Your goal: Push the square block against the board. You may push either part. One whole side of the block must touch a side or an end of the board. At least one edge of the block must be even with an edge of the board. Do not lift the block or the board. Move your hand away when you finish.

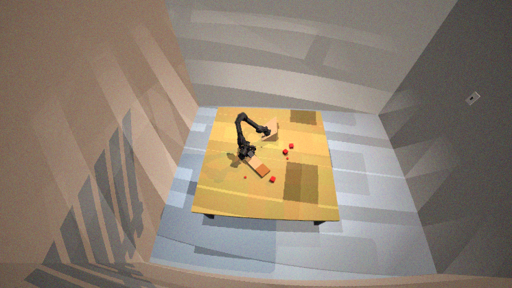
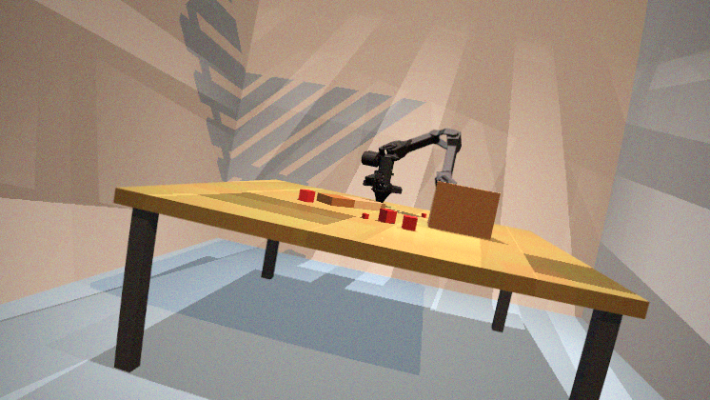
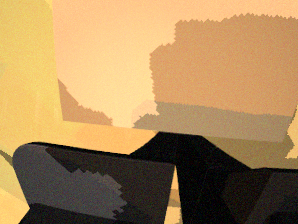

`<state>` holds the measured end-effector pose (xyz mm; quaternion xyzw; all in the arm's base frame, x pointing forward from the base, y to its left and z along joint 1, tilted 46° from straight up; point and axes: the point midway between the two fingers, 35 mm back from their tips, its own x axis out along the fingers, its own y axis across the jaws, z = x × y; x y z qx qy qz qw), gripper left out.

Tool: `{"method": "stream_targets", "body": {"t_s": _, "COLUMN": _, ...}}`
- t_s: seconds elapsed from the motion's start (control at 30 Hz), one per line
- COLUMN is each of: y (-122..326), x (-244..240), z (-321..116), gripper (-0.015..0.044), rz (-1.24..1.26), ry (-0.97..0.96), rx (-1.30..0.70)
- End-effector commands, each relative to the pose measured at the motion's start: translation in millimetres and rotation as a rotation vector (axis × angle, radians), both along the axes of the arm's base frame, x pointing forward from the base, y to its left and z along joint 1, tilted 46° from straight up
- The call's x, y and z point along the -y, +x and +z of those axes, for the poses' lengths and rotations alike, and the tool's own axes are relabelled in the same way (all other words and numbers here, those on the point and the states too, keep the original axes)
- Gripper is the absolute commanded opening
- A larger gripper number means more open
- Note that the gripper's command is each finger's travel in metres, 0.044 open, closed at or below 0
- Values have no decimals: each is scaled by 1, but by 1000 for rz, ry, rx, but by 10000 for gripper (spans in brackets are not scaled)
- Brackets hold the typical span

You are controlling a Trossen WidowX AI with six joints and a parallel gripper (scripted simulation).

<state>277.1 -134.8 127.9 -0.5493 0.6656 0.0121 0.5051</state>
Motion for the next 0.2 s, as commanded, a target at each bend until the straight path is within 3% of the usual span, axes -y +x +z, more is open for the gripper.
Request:
{"method": "stream_targets", "body": {"t_s": 0.0, "y": 2, "x": -2, "z": -4, "gripper": 0, "rz": -1, "ry": 11, "rx": -1}}
{"method": "stream_targets", "body": {"t_s": 0.17, "y": -2, "x": 3, "z": 0, "gripper": 0, "rz": -2, "ry": 11, "rx": -1}}
